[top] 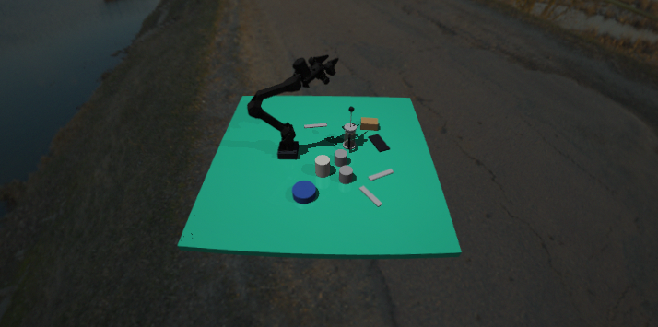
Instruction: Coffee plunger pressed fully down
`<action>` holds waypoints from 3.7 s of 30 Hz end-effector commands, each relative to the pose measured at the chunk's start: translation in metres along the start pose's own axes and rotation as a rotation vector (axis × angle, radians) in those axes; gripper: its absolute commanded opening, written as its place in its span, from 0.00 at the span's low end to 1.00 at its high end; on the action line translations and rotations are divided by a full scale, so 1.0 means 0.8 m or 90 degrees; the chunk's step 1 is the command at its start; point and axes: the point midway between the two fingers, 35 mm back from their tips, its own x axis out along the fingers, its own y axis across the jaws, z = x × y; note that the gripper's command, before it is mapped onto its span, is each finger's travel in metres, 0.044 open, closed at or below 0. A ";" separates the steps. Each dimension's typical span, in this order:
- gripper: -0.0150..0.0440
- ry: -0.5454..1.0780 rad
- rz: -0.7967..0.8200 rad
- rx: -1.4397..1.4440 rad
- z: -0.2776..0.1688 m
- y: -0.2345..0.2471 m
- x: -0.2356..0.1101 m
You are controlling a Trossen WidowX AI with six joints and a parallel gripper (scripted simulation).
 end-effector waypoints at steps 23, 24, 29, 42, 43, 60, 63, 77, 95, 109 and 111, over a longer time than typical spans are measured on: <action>1.00 -0.409 -0.198 -1.084 0.145 0.073 -0.016; 1.00 -0.425 -0.221 -1.112 0.151 0.075 -0.019; 1.00 -0.482 -0.350 -1.247 0.176 0.085 -0.034; 1.00 -0.454 -0.728 -1.590 0.212 0.096 -0.061; 1.00 -0.440 -0.755 -1.617 0.213 0.096 -0.062; 1.00 -0.411 -0.795 -1.661 0.283 0.084 -0.084; 1.00 -0.410 -0.795 -1.662 0.282 0.084 -0.084; 1.00 -0.410 -0.794 -1.662 0.300 0.091 -0.071; 0.91 -0.410 -0.793 -1.663 0.323 0.099 -0.057; 0.47 -0.410 -0.793 -1.663 0.323 0.099 -0.057; 0.47 -0.410 -0.793 -1.663 0.323 0.099 -0.057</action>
